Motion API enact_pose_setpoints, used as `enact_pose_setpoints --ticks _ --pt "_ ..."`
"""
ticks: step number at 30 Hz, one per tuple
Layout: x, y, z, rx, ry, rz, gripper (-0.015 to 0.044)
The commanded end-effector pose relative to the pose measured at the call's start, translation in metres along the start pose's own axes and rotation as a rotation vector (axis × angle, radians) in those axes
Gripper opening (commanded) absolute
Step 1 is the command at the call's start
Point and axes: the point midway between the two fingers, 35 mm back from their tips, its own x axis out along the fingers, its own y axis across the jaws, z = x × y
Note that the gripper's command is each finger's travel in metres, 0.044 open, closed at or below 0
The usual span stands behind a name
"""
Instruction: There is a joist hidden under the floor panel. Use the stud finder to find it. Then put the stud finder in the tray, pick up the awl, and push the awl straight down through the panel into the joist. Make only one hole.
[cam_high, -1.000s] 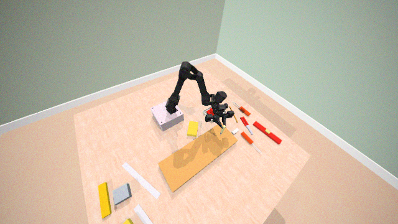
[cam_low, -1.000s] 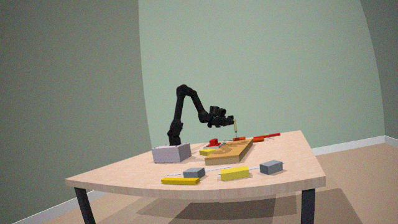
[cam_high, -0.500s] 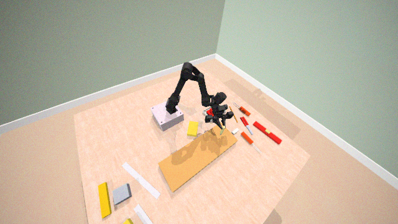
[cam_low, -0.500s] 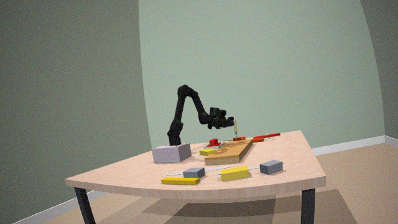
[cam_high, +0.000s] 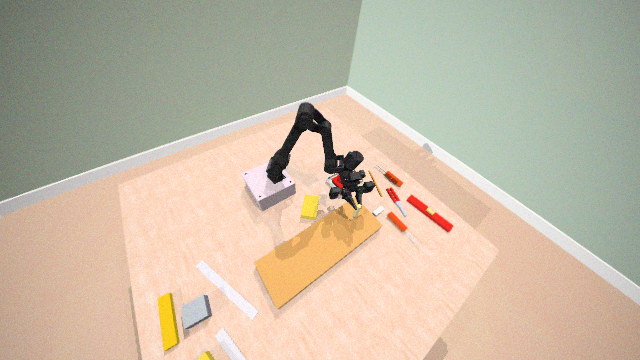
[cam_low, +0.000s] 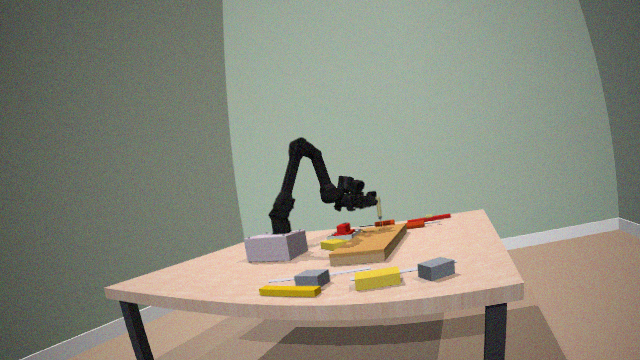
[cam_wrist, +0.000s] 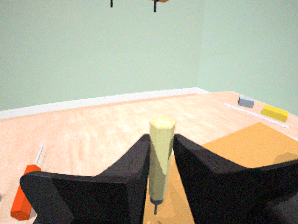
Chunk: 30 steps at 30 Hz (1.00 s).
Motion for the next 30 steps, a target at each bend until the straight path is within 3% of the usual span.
enact_pose_setpoints --ticks 1,30 --pt "0.0 -0.001 -0.006 0.007 -0.003 -0.006 0.0" --pt "0.002 -0.002 -0.024 0.007 -0.003 -0.006 0.0"
